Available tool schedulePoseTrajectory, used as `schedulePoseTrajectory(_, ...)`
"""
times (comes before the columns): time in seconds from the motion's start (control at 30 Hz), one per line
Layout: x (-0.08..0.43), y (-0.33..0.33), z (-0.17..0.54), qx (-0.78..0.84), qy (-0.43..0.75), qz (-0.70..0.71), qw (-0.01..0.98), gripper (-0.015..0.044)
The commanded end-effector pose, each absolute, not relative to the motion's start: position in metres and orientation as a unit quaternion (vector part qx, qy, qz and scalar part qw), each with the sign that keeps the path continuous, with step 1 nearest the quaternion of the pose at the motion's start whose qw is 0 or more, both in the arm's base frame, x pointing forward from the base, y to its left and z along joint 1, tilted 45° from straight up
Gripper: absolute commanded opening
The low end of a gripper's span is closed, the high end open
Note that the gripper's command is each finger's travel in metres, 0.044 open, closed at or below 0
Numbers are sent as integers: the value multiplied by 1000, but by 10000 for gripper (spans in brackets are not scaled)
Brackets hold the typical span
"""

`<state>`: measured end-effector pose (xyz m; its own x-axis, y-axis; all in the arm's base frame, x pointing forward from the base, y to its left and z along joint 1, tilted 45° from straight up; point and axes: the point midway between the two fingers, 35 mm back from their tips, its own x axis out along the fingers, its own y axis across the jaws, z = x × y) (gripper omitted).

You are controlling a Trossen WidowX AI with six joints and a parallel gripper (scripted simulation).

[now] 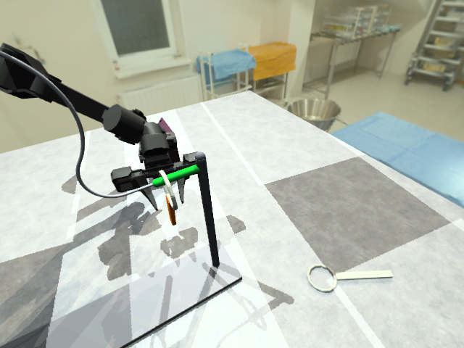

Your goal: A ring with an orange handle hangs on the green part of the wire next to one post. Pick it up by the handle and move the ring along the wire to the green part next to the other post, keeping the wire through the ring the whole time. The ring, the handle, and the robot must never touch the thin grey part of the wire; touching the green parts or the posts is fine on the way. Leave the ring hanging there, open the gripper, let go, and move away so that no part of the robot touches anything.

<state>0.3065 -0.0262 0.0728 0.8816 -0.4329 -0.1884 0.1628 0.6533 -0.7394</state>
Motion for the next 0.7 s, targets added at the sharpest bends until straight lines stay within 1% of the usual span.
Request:
schedulePoseTrajectory(0.0, 283, -15, 77, -377, 177, -164, 894, 318)
schedulePoseTrajectory(0.13, 272, -11, 78, -376, 177, -163, 895, 423)
schedulePoseTrajectory(0.17, 272, -11, 78, -376, 177, -163, 895, 440)
schedulePoseTrajectory(0.67, 272, -11, 78, -376, 177, -163, 895, 440)
